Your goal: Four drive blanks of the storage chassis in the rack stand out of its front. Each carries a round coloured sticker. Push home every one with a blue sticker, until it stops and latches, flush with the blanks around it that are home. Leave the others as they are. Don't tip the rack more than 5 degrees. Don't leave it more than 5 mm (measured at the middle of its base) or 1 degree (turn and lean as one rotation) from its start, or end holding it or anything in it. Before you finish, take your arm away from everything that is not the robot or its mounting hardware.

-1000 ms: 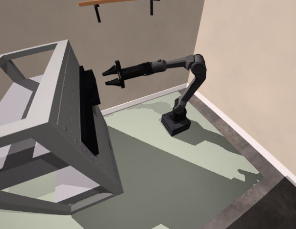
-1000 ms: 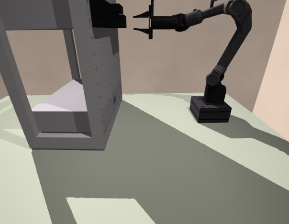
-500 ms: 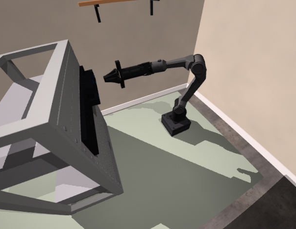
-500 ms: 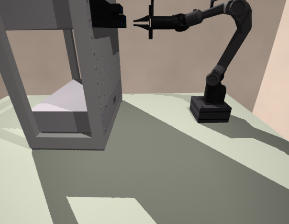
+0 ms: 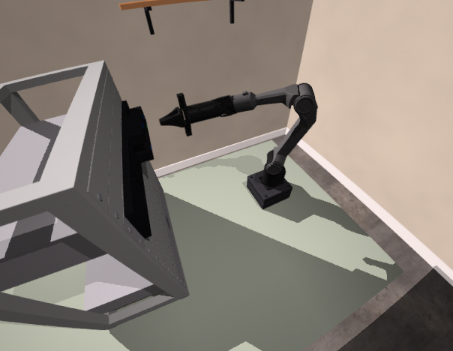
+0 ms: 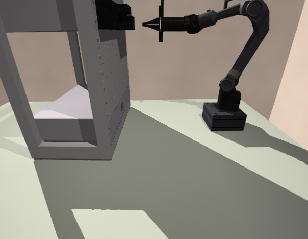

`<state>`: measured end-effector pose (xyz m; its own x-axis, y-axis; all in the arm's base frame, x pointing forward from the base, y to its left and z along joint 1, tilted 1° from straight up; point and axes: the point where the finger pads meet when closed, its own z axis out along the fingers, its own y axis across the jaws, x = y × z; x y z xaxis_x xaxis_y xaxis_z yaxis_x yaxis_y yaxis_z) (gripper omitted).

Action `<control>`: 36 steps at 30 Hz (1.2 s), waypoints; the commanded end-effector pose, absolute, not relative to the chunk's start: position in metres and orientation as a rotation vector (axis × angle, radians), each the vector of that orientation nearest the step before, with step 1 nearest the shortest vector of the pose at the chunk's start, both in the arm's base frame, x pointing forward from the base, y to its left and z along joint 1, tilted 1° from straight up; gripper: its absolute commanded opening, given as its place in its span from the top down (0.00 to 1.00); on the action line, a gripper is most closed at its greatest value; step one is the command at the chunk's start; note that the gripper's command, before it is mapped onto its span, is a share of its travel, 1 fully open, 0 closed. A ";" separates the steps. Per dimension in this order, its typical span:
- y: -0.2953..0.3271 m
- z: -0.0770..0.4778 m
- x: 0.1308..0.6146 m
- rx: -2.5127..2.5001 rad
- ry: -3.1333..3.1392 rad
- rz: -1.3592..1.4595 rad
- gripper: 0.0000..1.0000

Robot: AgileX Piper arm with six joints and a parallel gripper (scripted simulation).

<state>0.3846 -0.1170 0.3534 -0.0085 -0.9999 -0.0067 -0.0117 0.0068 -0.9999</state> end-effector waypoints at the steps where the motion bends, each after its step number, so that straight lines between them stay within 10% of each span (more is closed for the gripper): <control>1: -0.110 0.353 0.382 -1.208 1.226 -1.207 1.00; 36: -0.026 0.347 0.388 -1.208 1.226 -1.207 1.00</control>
<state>0.3824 -0.0268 0.3468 -0.0066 -1.0000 -0.0058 -0.0137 0.0059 -0.9999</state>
